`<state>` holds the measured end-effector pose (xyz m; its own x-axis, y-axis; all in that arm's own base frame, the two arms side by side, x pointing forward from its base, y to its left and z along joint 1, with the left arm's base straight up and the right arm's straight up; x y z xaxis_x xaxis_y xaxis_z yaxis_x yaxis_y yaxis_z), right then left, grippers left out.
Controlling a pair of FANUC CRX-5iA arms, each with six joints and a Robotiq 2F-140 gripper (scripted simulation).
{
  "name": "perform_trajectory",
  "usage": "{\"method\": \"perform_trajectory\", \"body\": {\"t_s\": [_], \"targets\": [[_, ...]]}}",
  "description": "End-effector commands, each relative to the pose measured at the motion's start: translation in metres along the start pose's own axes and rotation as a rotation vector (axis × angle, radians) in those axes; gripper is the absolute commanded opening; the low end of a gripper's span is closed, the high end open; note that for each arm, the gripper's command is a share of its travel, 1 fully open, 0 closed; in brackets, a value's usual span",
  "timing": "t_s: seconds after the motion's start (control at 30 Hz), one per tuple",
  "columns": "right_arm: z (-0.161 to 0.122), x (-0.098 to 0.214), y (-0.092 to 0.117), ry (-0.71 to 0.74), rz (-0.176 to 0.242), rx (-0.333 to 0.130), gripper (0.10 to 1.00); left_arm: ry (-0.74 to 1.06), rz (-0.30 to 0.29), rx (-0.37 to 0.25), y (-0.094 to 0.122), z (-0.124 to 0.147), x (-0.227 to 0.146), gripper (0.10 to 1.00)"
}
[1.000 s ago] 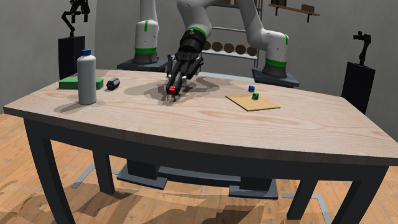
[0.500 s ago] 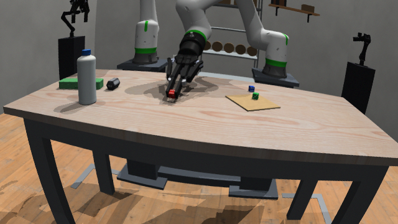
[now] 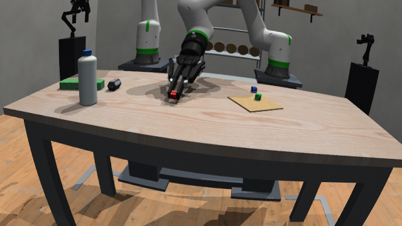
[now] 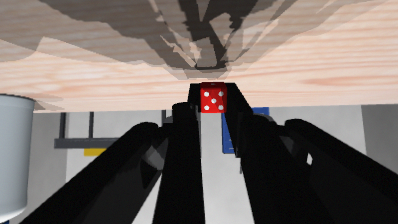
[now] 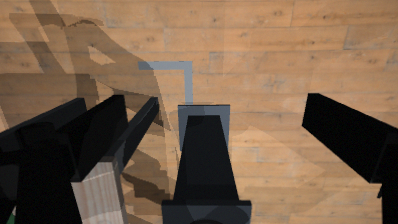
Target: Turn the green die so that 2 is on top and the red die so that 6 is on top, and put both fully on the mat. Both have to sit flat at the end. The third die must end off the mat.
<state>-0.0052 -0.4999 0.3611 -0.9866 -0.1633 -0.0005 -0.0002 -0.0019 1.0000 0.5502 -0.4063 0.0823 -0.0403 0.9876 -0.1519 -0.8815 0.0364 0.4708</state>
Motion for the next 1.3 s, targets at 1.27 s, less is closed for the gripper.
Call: {"method": "perform_trajectory", "body": {"t_s": [1.27], "targets": [[-0.0001,0.0001,0.0009,0.0,0.001,0.002,1.0,0.001,-0.001,-0.001,-0.0051,-0.0088,0.0012,0.184]]}}
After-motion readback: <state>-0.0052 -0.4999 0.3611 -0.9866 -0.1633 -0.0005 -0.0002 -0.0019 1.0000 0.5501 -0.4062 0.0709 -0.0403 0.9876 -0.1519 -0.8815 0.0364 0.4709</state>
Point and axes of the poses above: on each arm, the point where the finger pads meet when closed, its own y axis back along the fingers, its own x axis across the jaws, z = x × y, the point moved 9 cm from there along y, back along the fingers, and after that the axes turned 10 degrees about y, right-handed, at the moved point
